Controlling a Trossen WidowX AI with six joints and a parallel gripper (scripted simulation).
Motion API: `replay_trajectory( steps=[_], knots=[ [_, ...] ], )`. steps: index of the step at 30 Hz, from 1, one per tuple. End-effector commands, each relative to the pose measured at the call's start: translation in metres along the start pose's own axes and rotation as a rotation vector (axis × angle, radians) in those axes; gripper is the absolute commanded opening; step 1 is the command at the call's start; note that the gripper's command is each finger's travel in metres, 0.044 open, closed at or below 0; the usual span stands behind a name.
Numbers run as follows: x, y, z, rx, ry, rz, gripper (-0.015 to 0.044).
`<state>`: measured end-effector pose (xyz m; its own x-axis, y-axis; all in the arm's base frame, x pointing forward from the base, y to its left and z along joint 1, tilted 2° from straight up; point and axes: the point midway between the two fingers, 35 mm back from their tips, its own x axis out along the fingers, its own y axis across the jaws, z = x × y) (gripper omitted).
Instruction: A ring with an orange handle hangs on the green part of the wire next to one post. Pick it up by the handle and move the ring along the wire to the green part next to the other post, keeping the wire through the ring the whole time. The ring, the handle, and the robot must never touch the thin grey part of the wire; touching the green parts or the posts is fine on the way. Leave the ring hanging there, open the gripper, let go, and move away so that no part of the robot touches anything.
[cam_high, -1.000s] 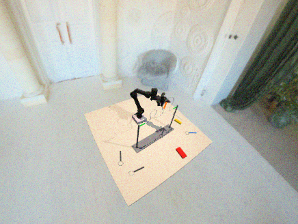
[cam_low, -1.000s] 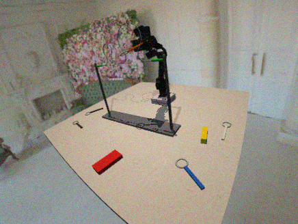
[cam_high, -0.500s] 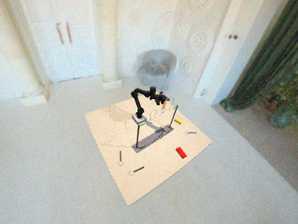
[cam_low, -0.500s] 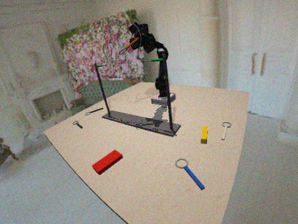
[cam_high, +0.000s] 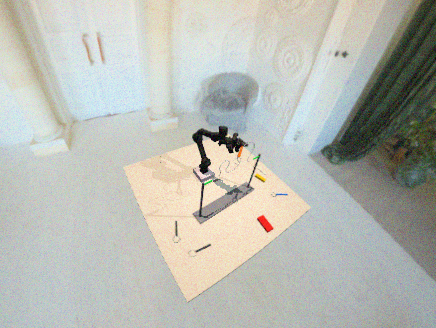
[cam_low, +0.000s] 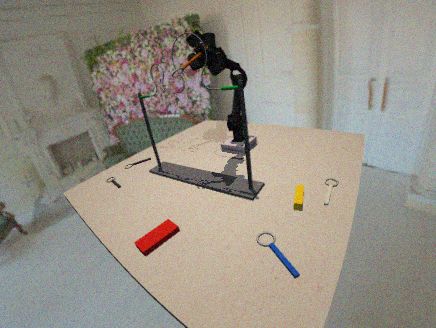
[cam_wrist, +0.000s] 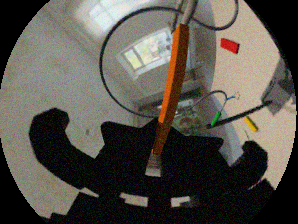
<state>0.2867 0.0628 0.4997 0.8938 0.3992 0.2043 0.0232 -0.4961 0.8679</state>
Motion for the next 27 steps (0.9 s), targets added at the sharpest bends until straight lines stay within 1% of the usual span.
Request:
replay_trajectory(
  steps=[1, 27],
  knots=[
    [-0.0002, 0.0013, -0.0012, -0.041, 0.000, -0.018, -0.0150],
    [0.0000, -0.0076, 0.0004, -0.314, -0.032, -0.171, -0.0150]
  ],
)
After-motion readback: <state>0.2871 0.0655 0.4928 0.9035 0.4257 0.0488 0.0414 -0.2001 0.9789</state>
